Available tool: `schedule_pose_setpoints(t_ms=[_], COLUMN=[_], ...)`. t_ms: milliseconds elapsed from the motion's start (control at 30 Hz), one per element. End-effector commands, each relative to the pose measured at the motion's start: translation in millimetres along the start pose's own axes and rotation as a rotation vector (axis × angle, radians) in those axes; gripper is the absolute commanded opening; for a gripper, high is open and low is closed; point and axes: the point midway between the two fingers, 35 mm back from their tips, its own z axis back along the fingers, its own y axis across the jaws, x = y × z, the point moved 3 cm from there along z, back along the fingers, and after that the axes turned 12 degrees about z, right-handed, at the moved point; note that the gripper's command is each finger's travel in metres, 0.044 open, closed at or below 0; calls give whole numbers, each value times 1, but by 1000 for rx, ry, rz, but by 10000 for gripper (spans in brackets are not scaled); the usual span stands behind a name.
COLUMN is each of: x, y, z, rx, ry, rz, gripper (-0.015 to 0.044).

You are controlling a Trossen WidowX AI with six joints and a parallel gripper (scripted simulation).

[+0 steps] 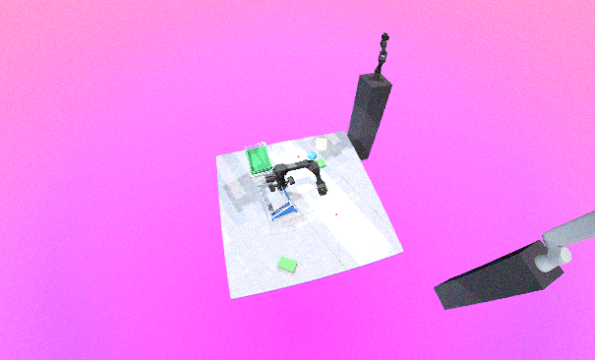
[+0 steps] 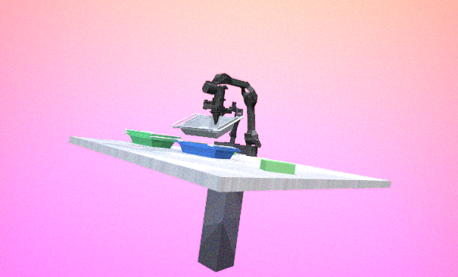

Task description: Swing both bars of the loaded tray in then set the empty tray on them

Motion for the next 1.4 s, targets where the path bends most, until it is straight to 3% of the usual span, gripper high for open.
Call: schedule_pose_setpoints(t_ms=[0,1367], x=[0,-2], y=[0,-8], z=[1,-39], rx=[25,24], ry=[-9,-9], rz=[3,3], gripper=[0,0])
